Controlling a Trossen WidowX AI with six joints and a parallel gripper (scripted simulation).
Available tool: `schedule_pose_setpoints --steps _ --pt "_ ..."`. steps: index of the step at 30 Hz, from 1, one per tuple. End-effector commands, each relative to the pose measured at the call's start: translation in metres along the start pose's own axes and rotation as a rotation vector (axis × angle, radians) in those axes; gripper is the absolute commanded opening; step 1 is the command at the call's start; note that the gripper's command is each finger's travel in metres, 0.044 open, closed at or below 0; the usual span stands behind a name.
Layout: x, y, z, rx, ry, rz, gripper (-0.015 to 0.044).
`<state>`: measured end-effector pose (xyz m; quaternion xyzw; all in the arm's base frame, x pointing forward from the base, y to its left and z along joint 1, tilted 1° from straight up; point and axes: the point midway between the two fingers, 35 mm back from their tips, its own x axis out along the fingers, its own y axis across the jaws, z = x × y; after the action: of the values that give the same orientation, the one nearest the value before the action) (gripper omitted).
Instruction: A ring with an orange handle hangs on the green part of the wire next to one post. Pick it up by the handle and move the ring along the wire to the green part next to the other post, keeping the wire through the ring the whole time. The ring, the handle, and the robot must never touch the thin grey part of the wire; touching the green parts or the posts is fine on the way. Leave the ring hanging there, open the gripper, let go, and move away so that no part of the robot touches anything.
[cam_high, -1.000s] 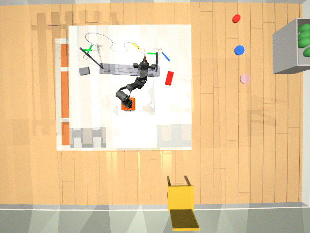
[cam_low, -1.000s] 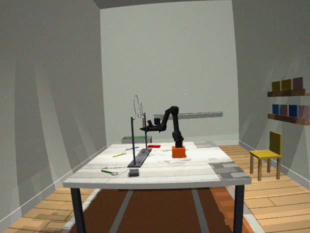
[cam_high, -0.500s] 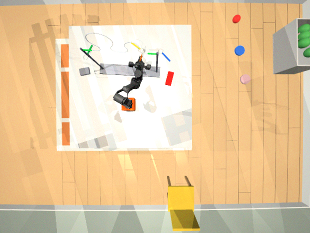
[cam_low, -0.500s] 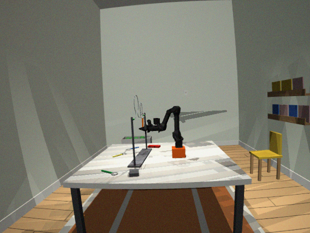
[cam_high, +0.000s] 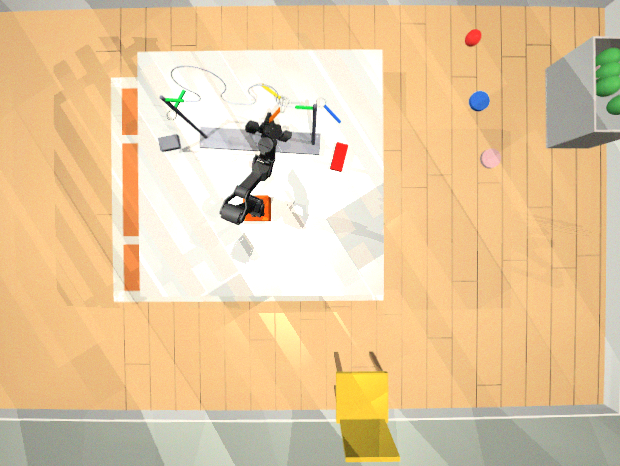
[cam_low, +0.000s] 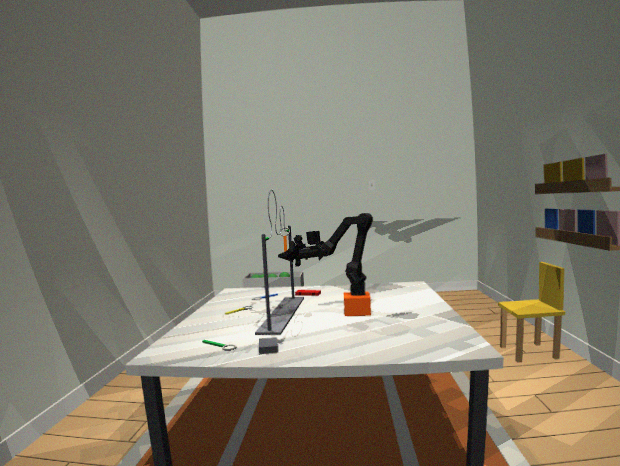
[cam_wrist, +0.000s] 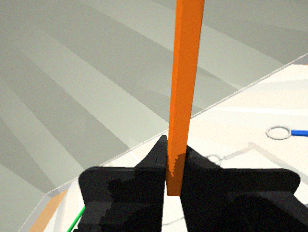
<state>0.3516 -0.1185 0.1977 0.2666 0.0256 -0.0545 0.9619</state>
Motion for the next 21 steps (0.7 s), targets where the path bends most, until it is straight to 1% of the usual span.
schedule_pose_setpoints --steps 1,21 --pt "-0.006 0.014 0.005 0.053 0.027 0.017 -0.0150" --pt "-0.041 0.071 0.022 0.395 0.268 0.102 -0.0150"
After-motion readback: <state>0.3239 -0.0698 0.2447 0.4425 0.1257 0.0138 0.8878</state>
